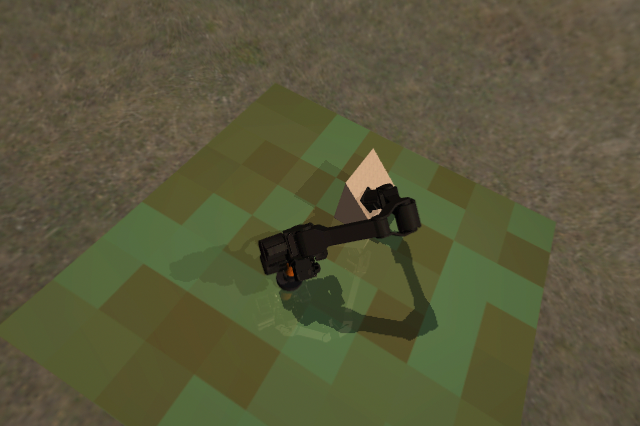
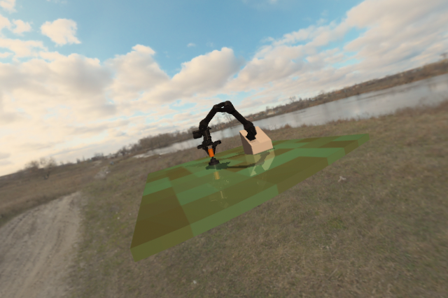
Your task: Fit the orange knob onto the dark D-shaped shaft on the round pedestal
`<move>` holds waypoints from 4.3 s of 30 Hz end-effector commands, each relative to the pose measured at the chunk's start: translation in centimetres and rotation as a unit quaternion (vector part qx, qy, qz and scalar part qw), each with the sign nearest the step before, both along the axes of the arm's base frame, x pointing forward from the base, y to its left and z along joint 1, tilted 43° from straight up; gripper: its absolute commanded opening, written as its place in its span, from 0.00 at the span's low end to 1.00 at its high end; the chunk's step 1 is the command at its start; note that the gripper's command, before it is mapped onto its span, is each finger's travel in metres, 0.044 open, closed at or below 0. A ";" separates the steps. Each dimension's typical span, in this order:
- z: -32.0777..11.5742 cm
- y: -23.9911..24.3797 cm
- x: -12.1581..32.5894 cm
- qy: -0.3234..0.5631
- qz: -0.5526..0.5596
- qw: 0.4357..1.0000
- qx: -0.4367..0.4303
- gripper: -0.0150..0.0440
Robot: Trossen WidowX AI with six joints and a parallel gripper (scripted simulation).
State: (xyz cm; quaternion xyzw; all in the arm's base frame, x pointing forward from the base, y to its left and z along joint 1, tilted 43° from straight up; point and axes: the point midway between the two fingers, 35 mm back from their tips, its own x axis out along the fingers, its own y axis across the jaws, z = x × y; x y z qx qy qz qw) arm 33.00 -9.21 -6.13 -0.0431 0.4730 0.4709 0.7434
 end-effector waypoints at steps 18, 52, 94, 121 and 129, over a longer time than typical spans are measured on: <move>0.3 0.0 -0.1 -0.005 0.001 1.000 -0.001 0.25; 0.2 -0.1 -0.5 -0.034 0.033 0.999 -0.006 0.25; 0.1 -0.2 -0.6 -0.141 0.155 0.977 -0.024 0.25; -0.3 0.1 0.0 -0.142 0.155 0.977 -0.024 0.25; 0.1 -0.1 -0.2 -0.144 0.159 0.976 -0.025 0.25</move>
